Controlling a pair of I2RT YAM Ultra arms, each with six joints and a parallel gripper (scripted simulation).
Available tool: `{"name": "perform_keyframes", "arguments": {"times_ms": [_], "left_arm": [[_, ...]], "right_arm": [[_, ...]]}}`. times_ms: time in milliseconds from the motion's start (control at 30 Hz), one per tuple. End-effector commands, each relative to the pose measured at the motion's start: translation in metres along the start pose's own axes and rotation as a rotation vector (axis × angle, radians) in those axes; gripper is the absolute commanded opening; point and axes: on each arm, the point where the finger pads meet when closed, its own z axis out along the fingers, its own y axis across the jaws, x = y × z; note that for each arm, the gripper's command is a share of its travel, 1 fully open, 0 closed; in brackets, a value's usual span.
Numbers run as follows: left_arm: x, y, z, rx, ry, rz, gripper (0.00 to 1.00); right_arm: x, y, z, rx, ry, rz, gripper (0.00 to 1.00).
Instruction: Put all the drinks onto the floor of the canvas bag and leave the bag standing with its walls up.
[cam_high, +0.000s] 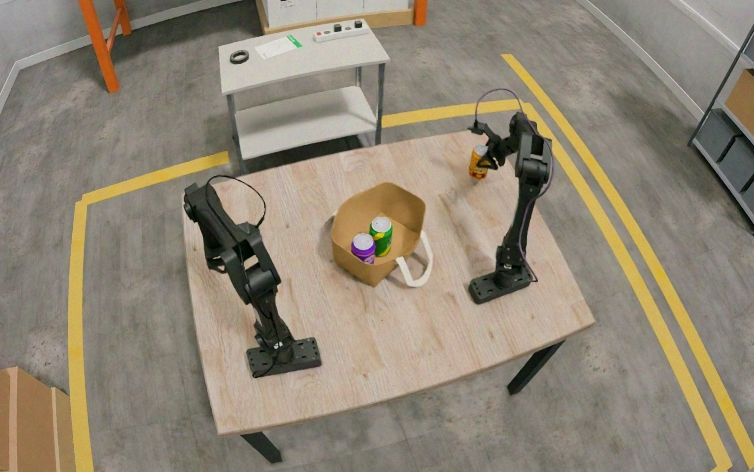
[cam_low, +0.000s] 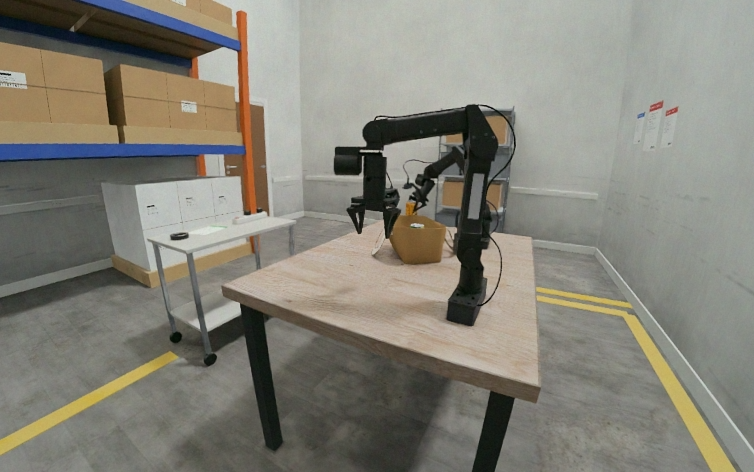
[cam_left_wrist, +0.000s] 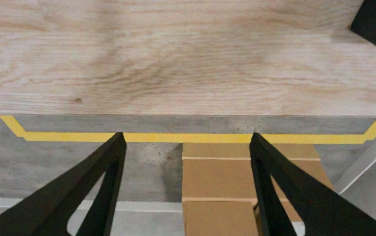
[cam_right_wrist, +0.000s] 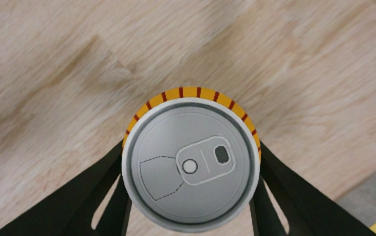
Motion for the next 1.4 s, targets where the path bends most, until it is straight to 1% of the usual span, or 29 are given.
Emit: {"name": "perform_keyframes", "arguments": {"times_ms": [0, 67, 100, 200, 300, 467, 533, 633, 667, 1100, 1200, 1233, 1367], "left_arm": [[-0.004, -0.002, -0.002, 0.007, -0.008, 0.0, 0.86], [-0.004, -0.002, -0.002, 0.007, -0.008, 0.0, 0.86], [-0.004, -0.002, -0.002, 0.007, -0.008, 0.0, 0.86], [-0.004, -0.002, -0.002, 0.007, -0.008, 0.0, 0.86], [-0.004, -0.002, -0.002, 0.007, -0.008, 0.0, 0.86], [-0.004, -0.002, -0.002, 0.007, -0.008, 0.0, 0.86], [-0.004, -0.002, -0.002, 0.007, -0.008, 0.0, 0.86], [-0.004, -0.002, -0.002, 0.007, -0.008, 0.0, 0.86], [-0.004, -0.002, -0.002, 0.007, -0.008, 0.0, 0.86], [-0.004, -0.002, -0.002, 0.007, -0.008, 0.0, 0.86], [-0.004, -0.002, -0.002, 0.007, -0.008, 0.0, 0.86], [-0.004, -0.002, -0.002, 0.007, -0.008, 0.0, 0.86], [-0.004, -0.002, -0.002, 0.007, -0.008, 0.0, 0.86]], "right_arm": [[-0.042, -0.011, -0.038, 0.075, -0.089, -0.062, 0.7], [-0.042, -0.011, -0.038, 0.075, -0.089, -0.062, 0.7], [-0.044, -0.006, -0.04, 0.054, -0.091, -0.05, 0.7], [-0.05, -0.004, -0.047, 0.053, -0.095, -0.052, 0.7], [-0.053, -0.006, -0.043, 0.063, -0.097, -0.07, 0.7], [-0.055, -0.009, -0.045, 0.079, -0.1, -0.081, 0.7], [-0.056, -0.003, -0.049, 0.054, -0.095, -0.057, 0.7], [-0.055, -0.005, -0.048, 0.064, -0.097, -0.065, 0.7], [-0.057, -0.002, -0.05, 0.048, -0.095, -0.052, 0.7], [-0.08, 0.0, -0.077, 0.053, -0.105, -0.06, 0.7], [-0.081, -0.004, -0.078, 0.07, -0.107, -0.074, 0.7], [-0.081, 0.001, -0.08, 0.05, -0.103, -0.061, 0.7], [-0.087, 0.003, -0.088, 0.052, -0.105, -0.069, 0.7]]}}
